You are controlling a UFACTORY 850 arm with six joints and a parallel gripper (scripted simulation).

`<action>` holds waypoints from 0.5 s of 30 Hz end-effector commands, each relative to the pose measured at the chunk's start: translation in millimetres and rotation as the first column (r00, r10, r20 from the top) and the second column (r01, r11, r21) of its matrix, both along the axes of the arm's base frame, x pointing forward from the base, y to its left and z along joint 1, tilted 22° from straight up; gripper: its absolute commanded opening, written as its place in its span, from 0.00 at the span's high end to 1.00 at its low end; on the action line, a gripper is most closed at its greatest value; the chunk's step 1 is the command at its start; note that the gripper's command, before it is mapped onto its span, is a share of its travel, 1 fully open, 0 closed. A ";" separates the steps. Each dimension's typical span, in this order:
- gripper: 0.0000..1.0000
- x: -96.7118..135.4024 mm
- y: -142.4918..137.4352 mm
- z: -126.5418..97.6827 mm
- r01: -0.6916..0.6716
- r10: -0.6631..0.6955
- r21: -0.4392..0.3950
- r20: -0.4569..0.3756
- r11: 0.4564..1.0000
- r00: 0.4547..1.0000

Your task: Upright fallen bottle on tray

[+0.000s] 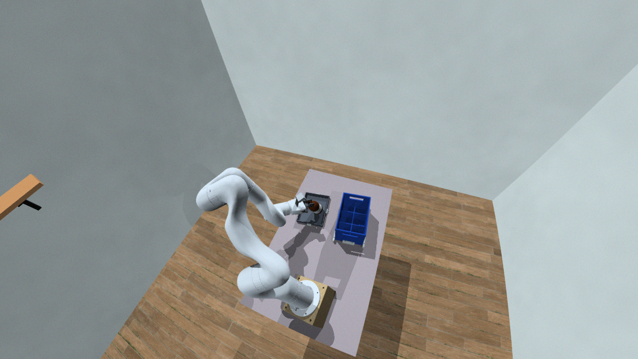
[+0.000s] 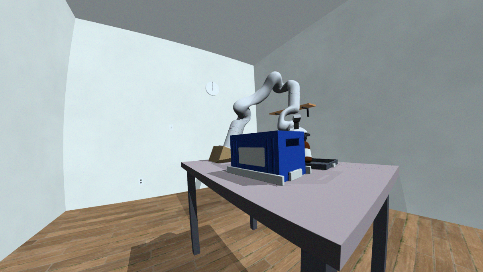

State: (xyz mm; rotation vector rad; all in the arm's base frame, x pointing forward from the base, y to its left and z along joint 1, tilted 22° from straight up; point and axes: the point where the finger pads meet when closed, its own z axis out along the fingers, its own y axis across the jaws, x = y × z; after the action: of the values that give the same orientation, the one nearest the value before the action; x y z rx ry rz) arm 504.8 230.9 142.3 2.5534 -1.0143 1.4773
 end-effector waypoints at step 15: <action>1.00 0.2 2.0 -3.9 0.000 0.000 0.001 0.002 1.000 1.000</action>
State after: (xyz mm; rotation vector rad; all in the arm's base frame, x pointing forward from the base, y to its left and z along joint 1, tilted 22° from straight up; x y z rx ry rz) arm 505.2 232.4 139.0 2.5500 -1.0146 1.4827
